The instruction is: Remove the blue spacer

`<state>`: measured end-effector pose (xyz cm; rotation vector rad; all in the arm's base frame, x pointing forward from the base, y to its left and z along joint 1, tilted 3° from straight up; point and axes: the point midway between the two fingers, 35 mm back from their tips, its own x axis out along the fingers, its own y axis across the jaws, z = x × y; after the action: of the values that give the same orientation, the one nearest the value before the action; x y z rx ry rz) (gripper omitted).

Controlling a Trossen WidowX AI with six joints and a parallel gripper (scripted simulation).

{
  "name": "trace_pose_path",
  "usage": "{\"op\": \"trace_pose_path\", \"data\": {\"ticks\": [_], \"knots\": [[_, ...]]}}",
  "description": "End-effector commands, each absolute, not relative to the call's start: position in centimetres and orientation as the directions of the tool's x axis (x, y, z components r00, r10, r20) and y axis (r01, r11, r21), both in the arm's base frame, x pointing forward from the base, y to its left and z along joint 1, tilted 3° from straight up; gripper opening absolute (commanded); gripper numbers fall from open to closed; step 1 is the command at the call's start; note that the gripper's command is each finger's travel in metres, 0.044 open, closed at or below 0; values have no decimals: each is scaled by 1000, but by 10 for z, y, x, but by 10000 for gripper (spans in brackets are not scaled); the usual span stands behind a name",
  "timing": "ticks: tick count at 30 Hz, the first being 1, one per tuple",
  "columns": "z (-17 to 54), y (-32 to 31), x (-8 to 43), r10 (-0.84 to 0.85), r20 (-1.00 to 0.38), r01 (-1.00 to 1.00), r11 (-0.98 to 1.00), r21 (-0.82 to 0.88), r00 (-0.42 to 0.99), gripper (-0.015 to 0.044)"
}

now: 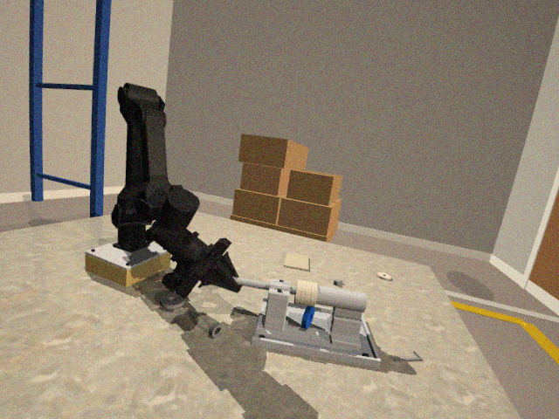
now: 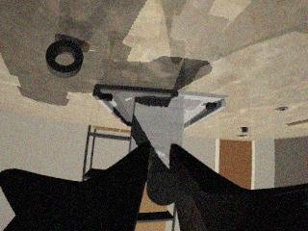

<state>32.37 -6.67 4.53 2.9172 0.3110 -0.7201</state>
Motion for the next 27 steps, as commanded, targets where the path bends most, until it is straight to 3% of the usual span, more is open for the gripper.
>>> {"op": "trace_pose_path", "data": {"ticks": [1,27], "knots": [[45,-66,325,171,-471,227,-972,64,865,0],[46,-64,333,171,-471,227,-972,64,865,0]]}}
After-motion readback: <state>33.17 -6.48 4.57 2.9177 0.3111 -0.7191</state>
